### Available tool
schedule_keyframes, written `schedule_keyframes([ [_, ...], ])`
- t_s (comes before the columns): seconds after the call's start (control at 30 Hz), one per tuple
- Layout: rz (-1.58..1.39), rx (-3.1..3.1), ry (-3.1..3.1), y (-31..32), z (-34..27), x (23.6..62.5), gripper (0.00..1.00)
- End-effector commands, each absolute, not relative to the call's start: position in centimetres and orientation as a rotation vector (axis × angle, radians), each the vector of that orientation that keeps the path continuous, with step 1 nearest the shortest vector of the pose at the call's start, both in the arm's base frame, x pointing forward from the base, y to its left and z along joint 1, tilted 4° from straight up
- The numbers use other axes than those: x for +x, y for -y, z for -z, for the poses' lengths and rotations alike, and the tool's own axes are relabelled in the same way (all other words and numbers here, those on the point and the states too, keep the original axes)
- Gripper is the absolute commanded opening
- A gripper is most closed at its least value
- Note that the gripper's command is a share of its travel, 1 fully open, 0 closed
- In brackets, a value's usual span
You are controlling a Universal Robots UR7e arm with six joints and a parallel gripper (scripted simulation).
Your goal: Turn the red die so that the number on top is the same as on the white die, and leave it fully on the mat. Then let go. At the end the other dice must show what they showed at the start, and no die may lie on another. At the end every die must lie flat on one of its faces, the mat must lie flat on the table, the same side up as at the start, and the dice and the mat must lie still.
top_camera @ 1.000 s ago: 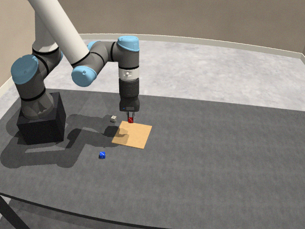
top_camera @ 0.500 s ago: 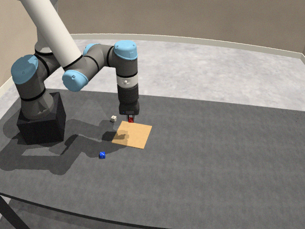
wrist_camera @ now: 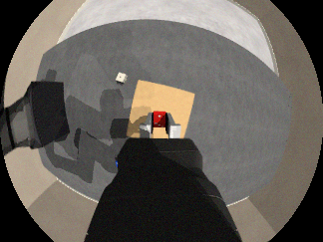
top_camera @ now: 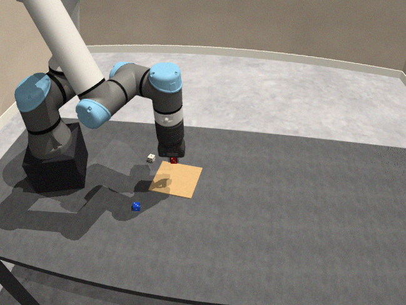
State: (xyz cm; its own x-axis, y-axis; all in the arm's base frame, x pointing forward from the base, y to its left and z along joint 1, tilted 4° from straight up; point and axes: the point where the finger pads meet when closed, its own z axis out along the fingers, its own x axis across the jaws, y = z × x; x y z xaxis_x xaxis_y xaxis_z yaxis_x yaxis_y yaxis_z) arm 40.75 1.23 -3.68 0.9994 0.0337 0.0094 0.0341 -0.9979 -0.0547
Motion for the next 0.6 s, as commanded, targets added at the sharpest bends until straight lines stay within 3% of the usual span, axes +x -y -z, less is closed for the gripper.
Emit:
schedule_keyframes([
  [0.0, 0.011, -3.015, 0.055, -1.11, 3.67, 40.77, 0.4],
  [0.57, 0.007, -2.885, 0.056, -0.92, 3.71, 40.78, 0.4],
])
